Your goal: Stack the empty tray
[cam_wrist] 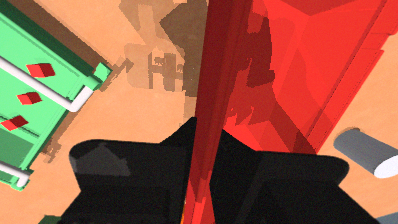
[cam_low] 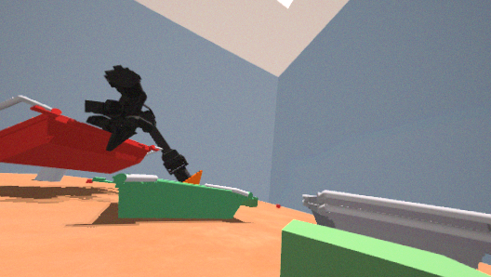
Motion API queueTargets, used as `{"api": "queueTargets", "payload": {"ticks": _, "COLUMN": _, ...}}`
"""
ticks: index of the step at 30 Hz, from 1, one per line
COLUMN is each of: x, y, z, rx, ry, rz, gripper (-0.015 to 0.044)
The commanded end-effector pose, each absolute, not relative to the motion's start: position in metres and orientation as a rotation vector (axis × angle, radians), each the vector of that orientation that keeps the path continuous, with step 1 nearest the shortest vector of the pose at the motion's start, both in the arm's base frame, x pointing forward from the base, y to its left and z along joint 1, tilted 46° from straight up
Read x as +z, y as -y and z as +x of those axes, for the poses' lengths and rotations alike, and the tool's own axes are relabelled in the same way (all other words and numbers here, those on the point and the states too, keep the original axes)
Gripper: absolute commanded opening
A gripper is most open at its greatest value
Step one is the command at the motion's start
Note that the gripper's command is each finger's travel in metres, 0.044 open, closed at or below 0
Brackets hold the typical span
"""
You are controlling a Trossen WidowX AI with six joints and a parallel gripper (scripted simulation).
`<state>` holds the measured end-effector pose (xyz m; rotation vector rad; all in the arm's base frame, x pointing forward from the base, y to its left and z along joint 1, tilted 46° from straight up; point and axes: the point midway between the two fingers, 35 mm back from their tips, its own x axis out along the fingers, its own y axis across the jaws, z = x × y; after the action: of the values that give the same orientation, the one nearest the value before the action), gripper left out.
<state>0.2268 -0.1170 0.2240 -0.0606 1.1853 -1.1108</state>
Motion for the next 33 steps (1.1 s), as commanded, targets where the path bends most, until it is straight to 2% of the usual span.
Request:
{"api": "queueTargets", "payload": {"ticks": 1, "x": 0.2344, "y": 0.1102, "z": 0.2273, "rx": -1.114, "ry": -1.163, "rz": -0.063, "gripper": 0.0000}}
{"api": "queueTargets", "payload": {"ticks": 33, "x": 0.2309, "y": 0.1037, "z": 0.2357, "rx": -1.040, "ry": -1.224, "rz": -0.145, "gripper": 0.0000}}
